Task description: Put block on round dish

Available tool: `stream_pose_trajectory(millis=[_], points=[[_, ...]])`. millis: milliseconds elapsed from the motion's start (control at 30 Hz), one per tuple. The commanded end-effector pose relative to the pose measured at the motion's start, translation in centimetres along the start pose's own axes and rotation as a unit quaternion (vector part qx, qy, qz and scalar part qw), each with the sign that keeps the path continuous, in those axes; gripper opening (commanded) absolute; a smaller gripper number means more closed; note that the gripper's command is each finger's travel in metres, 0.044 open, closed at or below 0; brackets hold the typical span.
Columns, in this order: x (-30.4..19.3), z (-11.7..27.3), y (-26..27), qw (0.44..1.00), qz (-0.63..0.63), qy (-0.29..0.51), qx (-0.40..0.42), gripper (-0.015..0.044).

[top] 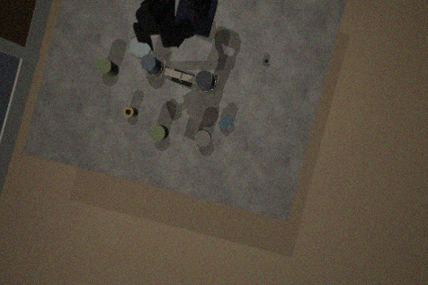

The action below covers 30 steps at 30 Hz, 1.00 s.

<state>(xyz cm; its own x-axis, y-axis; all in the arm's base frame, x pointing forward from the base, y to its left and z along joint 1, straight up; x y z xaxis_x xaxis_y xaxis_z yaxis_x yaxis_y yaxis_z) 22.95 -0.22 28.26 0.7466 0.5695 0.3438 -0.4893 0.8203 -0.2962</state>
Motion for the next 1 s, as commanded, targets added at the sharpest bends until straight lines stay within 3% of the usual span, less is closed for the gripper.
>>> stream_pose_trajectory(millis=[0, 500, 967], points=[[0.4, -1.1, -1.1, 0.998, 0.055, 0.023, 0.015, 0.044], [0.7, -6.3, -6.1, 0.951, 0.277, 0.089, 0.107, 0.044], [-0.7, -11.2, -9.8, 0.878, 0.425, 0.091, 0.202, 0.044]])
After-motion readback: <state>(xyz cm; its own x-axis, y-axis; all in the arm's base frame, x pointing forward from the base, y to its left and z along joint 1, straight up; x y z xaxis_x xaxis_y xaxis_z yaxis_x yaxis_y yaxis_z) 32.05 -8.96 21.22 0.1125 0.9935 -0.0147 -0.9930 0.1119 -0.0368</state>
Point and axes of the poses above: the point midway between the two fingers, 35 mm back from their tips, its own z axis back along the fingers, its own y axis across the jaws, x = y × z, the point moved 6 cm from there along z, back along the fingers, and after that the axes turned 10 degrees about -z, right-handed, at the moved point
